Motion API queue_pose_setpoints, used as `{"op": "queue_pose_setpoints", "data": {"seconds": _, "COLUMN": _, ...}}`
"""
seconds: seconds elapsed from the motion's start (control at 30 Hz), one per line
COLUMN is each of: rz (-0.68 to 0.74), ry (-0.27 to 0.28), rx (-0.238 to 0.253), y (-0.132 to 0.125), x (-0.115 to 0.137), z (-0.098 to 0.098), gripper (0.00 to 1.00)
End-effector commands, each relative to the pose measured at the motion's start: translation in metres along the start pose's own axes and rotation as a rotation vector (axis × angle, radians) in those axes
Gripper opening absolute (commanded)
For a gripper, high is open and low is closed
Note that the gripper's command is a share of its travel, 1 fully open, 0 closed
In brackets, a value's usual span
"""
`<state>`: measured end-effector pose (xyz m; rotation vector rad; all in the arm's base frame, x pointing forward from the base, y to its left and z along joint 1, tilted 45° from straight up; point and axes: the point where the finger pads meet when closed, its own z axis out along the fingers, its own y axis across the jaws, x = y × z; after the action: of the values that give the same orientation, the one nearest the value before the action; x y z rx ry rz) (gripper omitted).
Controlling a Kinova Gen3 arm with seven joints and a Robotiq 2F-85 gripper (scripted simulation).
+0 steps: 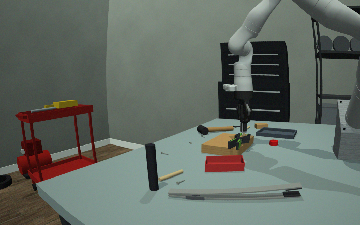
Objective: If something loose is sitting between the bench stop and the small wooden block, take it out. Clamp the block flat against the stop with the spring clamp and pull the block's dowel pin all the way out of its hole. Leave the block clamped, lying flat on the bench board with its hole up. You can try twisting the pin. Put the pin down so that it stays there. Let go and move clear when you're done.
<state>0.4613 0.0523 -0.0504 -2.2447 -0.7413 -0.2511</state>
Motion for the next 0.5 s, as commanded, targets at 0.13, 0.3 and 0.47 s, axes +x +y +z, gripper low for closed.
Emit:
{"op": "queue_pose_setpoints", "data": {"seconds": 0.13, "rz": 0.07, "ry": 0.009, "rx": -0.013, "y": 0.0059, "x": 0.0014, "z": -0.0026, "gripper": 0.1}}
{"op": "queue_pose_setpoints", "data": {"seconds": 0.3, "rz": 0.118, "ry": 0.01, "rx": -0.013, "y": 0.0059, "x": 0.0014, "z": -0.0026, "gripper": 0.1}}
{"op": "queue_pose_setpoints", "data": {"seconds": 0.47, "rz": 0.148, "ry": 0.01, "rx": -0.012, "y": 0.0058, "x": 0.0014, "z": -0.0027, "gripper": 0.1}}
